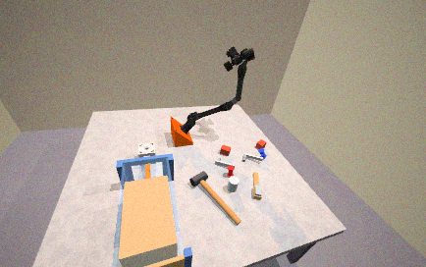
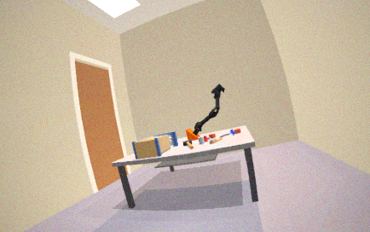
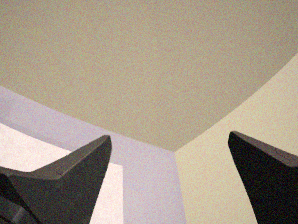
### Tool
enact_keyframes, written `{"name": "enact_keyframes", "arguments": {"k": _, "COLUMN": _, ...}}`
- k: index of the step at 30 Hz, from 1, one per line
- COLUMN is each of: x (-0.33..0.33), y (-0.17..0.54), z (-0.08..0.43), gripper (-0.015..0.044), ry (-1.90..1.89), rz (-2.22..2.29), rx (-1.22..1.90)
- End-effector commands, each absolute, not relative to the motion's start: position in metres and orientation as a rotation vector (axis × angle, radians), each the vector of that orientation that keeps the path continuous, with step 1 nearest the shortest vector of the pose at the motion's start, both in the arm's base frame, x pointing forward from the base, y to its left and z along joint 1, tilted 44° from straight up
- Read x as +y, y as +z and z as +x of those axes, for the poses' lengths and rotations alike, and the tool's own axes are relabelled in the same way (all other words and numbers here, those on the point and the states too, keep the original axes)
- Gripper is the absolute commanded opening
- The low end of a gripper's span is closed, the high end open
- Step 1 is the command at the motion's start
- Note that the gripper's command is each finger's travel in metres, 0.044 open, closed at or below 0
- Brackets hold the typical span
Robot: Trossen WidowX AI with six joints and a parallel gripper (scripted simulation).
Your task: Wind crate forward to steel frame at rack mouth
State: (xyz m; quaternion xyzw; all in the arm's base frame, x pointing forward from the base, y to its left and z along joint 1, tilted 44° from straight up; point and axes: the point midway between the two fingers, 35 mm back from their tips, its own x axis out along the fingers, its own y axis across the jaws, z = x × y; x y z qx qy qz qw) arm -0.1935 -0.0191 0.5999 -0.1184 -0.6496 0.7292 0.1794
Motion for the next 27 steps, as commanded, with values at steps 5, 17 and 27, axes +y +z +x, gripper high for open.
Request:
{"name": "enact_keyframes", "arguments": {"k": 5, "x": -0.050, "y": 0.596, "z": -0.201, "gripper": 0.0440, "ry": 2.181, "rz": -0.208, "rx": -1.844}}
{"name": "enact_keyframes", "arguments": {"k": 17, "x": -0.230, "y": 0.549, "z": -0.175, "gripper": 0.0440, "ry": 2.987, "rz": 0.341, "rx": -1.752}}
{"name": "enact_keyframes", "arguments": {"k": 27, "x": -0.337, "y": 0.494, "z": -0.072, "gripper": 0.0440, "ry": 3.641, "rz": 0.462, "rx": -1.653}}
